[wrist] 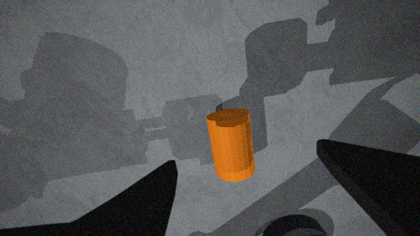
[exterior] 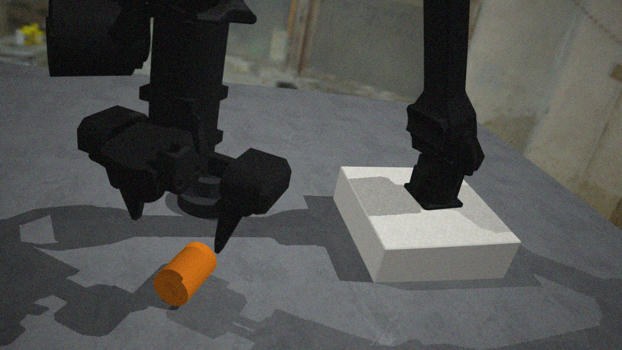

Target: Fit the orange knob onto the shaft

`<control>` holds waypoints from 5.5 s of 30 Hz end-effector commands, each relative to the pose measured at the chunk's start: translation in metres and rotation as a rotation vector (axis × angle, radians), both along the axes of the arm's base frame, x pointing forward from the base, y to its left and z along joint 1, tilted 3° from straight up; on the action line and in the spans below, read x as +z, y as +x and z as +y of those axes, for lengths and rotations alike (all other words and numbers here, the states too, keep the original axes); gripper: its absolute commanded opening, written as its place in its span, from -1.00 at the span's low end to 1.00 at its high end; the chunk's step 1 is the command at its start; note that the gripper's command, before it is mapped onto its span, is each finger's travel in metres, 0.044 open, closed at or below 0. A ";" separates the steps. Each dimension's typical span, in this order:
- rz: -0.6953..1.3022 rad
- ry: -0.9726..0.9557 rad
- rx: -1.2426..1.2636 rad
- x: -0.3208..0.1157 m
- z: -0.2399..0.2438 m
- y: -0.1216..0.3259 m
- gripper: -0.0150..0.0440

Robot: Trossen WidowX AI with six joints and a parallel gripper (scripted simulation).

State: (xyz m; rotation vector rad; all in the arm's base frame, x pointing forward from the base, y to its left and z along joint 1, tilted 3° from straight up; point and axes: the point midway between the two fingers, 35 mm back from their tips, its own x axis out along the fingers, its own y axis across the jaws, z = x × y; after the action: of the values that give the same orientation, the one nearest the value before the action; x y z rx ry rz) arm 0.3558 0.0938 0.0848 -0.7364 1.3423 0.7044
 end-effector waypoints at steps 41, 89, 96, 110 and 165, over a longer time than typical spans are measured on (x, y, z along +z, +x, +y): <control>0.012 0.004 0.011 -0.069 0.003 0.003 0.64; -0.234 0.335 0.031 -0.057 -0.017 -0.012 0.12; -0.305 0.432 0.038 -0.056 -0.023 -0.016 0.12; -0.446 0.625 0.051 -0.056 -0.036 -0.026 0.12; -0.676 0.949 0.071 -0.064 -0.057 -0.042 0.39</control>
State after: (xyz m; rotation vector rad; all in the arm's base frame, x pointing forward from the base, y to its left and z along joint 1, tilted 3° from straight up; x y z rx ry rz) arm 0.3143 0.0365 0.0208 -0.2000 0.2773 0.9251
